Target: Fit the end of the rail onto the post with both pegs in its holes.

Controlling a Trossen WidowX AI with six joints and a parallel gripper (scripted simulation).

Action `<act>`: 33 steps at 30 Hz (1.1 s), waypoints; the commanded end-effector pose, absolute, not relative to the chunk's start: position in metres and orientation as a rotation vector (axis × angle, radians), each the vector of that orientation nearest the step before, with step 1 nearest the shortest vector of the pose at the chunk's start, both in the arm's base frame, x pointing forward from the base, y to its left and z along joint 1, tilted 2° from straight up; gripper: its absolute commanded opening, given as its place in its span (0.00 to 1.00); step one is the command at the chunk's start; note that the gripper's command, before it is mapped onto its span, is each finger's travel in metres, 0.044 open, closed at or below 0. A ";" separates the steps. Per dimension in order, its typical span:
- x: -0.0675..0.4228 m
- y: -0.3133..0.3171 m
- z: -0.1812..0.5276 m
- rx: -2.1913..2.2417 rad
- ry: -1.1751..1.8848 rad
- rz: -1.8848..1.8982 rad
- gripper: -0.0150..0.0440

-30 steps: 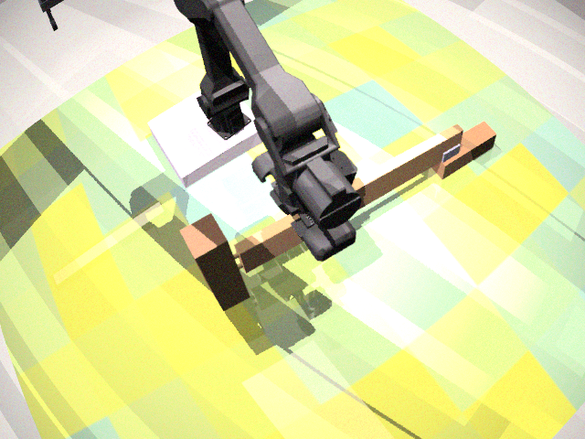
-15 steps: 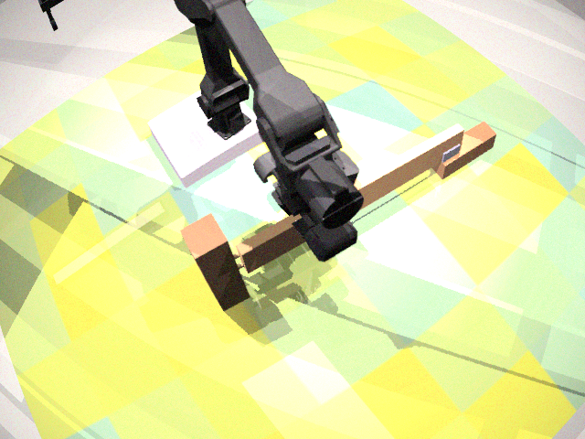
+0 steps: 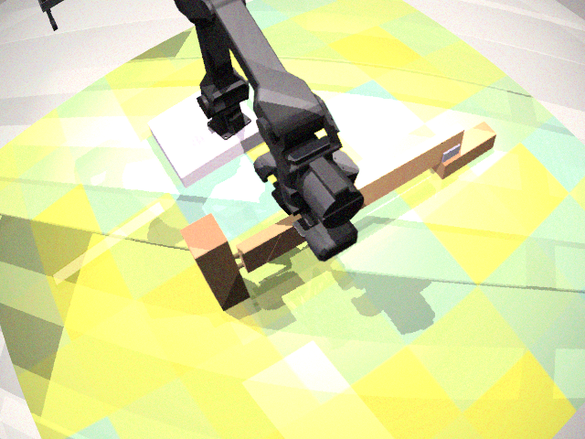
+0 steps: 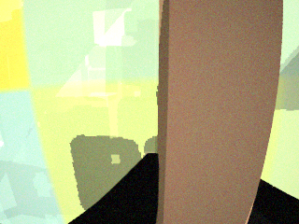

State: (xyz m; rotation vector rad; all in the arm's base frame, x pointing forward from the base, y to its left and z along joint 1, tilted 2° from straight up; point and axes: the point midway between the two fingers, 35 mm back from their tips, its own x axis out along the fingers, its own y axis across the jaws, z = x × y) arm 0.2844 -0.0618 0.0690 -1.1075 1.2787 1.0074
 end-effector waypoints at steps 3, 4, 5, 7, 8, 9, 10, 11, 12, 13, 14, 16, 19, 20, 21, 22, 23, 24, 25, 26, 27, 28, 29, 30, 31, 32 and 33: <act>0.283 -0.063 0.070 -1.107 1.280 1.006 0.25; 0.283 -0.063 0.071 -1.107 1.280 1.006 0.25; 0.283 -0.064 0.071 -1.107 1.280 1.006 0.25; 0.283 -0.064 0.071 -1.107 1.280 1.006 0.25; 0.283 -0.065 0.071 -1.108 1.280 1.006 0.25; 0.283 -0.065 0.071 -1.108 1.280 1.006 0.25; 0.283 -0.065 0.071 -1.108 1.280 1.006 0.25; 0.283 -0.065 0.072 -1.108 1.280 1.006 0.25; 0.283 -0.066 0.072 -1.108 1.280 1.006 0.25; 0.283 -0.066 0.072 -1.108 1.280 1.006 0.25; 0.282 -0.066 0.072 -1.108 1.280 1.006 0.25; 0.282 -0.067 0.072 -1.108 1.280 1.006 0.25; 0.282 -0.068 0.072 -1.108 1.280 1.006 0.25; 0.282 -0.068 0.073 -1.108 1.280 1.006 0.25; 0.282 -0.068 0.073 -1.108 1.280 1.006 0.25; 0.282 -0.068 0.073 -1.108 1.280 1.006 0.25; 0.282 -0.068 0.073 -1.108 1.280 1.006 0.25; 0.282 -0.068 0.073 -1.108 1.280 1.006 0.25; 0.282 -0.068 0.073 -1.108 1.280 1.006 0.25; 0.282 -0.068 0.073 -1.108 1.280 1.006 0.25; 0.282 -0.068 0.073 -1.108 1.280 1.006 0.25; 0.282 -0.067 0.073 -1.108 1.280 1.006 0.25; 0.283 -0.067 0.073 -1.108 1.280 1.006 0.25; 0.283 -0.067 0.073 -1.108 1.280 1.006 0.25; 0.283 -0.066 0.073 -1.108 1.280 1.006 0.25; 0.283 -0.066 0.073 -1.108 1.280 1.006 0.25; 0.283 -0.066 0.073 -1.108 1.280 1.006 0.25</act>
